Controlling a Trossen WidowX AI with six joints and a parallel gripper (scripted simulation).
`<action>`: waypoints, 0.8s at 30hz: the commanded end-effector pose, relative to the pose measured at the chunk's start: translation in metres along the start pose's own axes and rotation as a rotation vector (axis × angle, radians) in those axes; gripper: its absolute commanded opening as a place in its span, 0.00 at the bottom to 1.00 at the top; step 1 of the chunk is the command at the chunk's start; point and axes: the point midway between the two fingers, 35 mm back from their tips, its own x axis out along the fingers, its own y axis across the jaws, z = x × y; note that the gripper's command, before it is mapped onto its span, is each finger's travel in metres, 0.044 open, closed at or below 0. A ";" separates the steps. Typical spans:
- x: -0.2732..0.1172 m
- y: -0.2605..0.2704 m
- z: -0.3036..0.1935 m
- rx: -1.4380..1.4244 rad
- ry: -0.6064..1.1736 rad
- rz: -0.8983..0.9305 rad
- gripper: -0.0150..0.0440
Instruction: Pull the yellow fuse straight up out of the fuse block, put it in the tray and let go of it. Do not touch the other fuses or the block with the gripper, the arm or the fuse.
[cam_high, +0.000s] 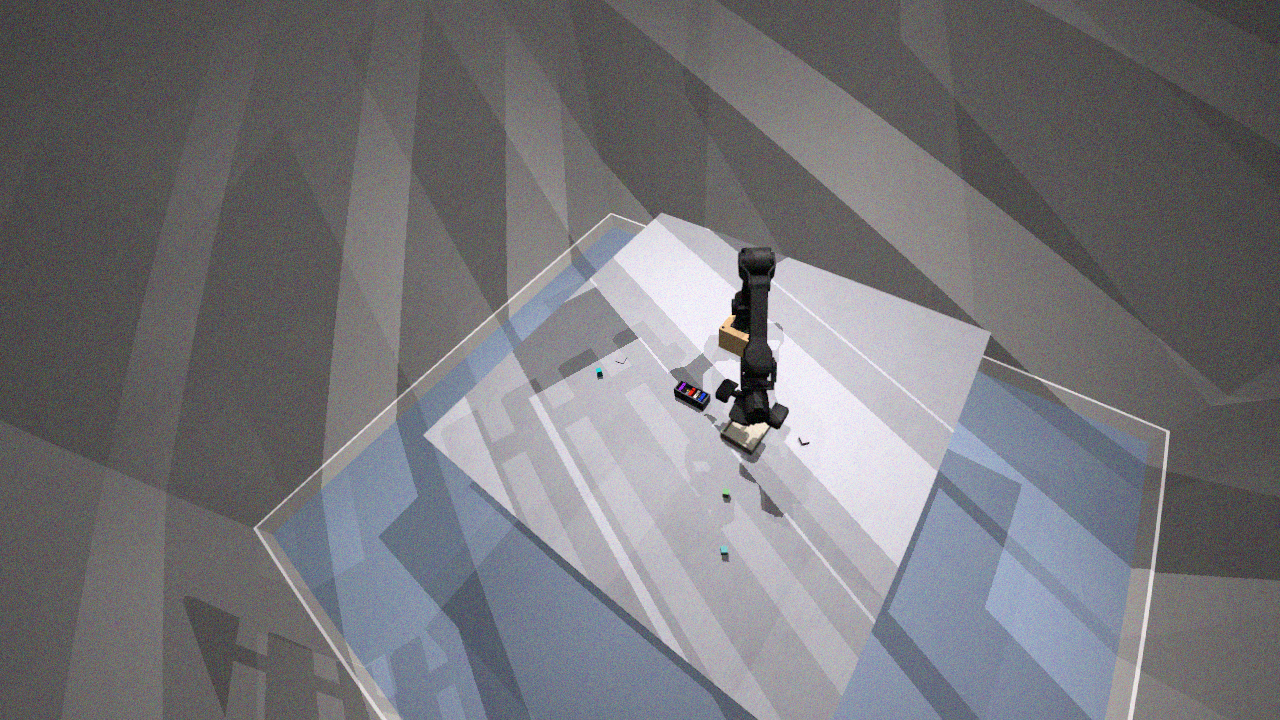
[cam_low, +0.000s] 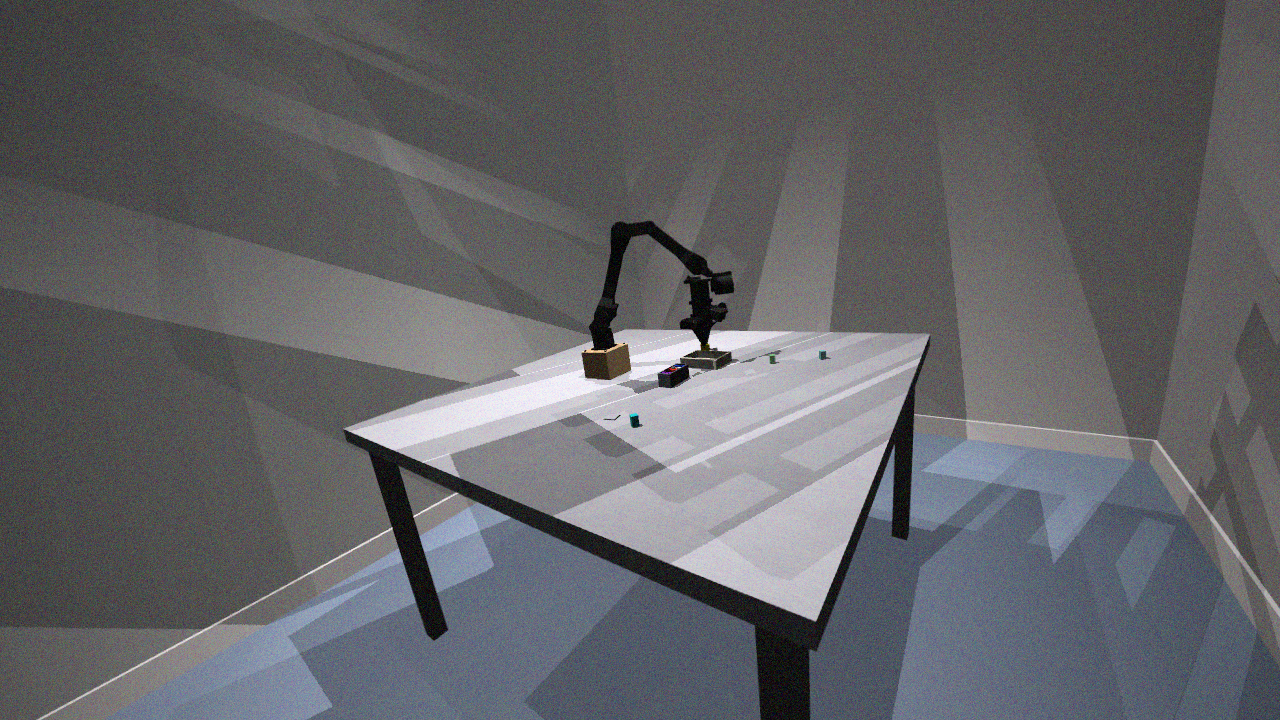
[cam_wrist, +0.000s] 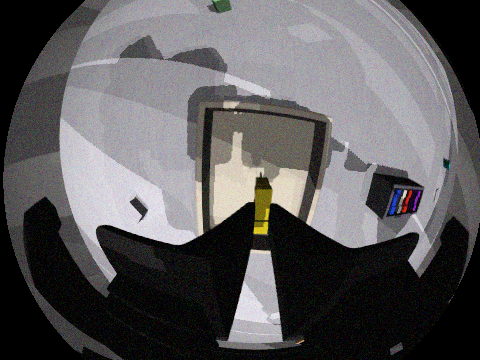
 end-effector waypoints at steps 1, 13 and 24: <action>0.005 0.000 -0.001 0.005 0.002 0.003 0.25; 0.003 0.000 0.000 0.000 0.001 0.000 0.74; -0.034 0.000 -0.001 0.005 0.002 0.003 0.81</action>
